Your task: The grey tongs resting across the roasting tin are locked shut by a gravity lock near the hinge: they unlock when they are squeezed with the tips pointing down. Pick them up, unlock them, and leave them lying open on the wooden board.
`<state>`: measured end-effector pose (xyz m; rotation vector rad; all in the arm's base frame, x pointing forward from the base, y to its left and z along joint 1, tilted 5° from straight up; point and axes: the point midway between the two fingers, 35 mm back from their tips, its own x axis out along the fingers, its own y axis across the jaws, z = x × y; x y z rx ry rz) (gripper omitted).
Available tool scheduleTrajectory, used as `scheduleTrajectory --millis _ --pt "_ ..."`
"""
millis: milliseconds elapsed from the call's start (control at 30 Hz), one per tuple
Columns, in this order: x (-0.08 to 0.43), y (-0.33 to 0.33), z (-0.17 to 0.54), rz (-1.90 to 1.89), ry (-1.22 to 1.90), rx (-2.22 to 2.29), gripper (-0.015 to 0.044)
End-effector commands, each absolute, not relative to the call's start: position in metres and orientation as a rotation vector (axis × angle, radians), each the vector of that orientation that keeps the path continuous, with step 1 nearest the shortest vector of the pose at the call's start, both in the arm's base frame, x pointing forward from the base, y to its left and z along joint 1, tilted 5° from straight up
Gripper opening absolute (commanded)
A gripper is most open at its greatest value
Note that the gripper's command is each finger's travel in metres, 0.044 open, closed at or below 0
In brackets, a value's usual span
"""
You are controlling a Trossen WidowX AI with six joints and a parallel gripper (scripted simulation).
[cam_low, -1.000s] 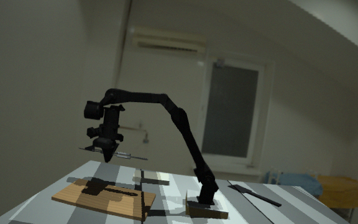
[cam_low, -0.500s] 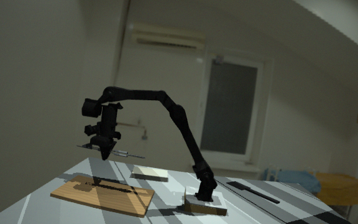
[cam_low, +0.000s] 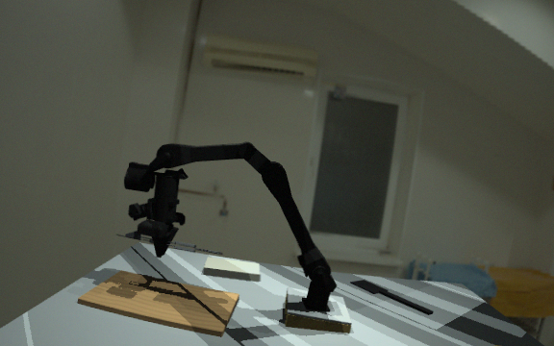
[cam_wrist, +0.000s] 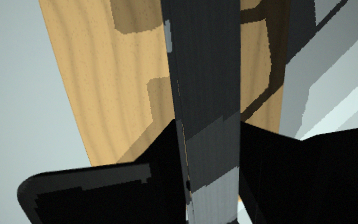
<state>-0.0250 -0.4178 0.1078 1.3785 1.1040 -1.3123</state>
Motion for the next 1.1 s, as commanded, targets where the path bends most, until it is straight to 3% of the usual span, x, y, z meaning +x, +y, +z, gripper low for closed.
scheduleTrajectory --millis 0,1067 --pt "-0.024 -0.417 0.101 -1.309 1.1 1.389 -0.015" --pt "-0.021 -0.414 0.048 -1.309 1.1 1.39 -0.015"
